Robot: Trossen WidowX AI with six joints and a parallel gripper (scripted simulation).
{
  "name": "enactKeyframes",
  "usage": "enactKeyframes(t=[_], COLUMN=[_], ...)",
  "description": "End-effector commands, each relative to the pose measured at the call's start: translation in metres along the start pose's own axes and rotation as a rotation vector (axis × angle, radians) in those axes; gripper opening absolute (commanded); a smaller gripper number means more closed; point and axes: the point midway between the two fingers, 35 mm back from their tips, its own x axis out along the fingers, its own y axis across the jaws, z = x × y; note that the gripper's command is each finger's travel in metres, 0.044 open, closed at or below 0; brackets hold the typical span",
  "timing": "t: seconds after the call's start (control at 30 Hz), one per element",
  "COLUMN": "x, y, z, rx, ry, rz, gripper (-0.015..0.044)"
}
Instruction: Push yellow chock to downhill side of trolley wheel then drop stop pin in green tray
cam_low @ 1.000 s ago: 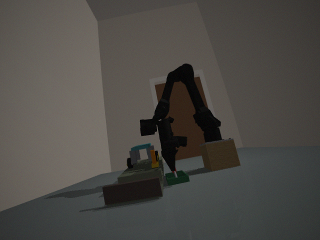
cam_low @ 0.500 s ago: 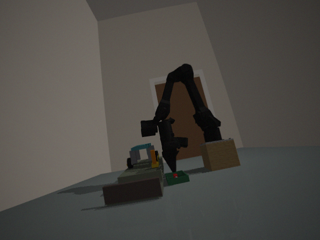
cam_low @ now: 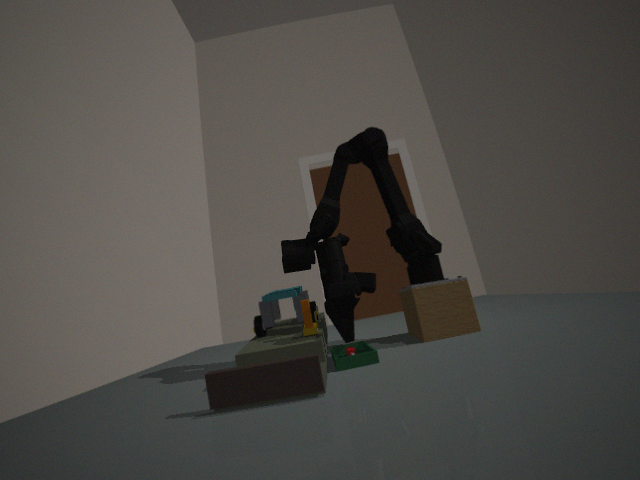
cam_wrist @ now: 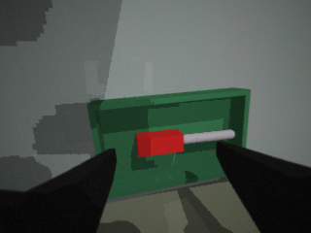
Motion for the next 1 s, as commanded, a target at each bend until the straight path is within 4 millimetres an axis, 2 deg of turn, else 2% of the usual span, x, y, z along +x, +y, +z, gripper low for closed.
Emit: enactKeyframes(t=[0.0, 0.07, 0.2, 0.8, 0.97], x=[-0.013, -0.02, -0.029, -0.084, -0.08], y=[-0.003, -0.004, -0.005, -0.015, -0.014], z=[-0.001, 0.0, 0.0, 0.0, -0.001], rx=[-0.005, -0.006, -0.006, -0.006, -0.012], ry=[0.009, 0.008, 0.008, 0.008, 0.007], rz=[-0.003, -0.003, -0.003, -0.004, -0.001], gripper=[0.034, 0.034, 0.044, 0.044, 0.044])
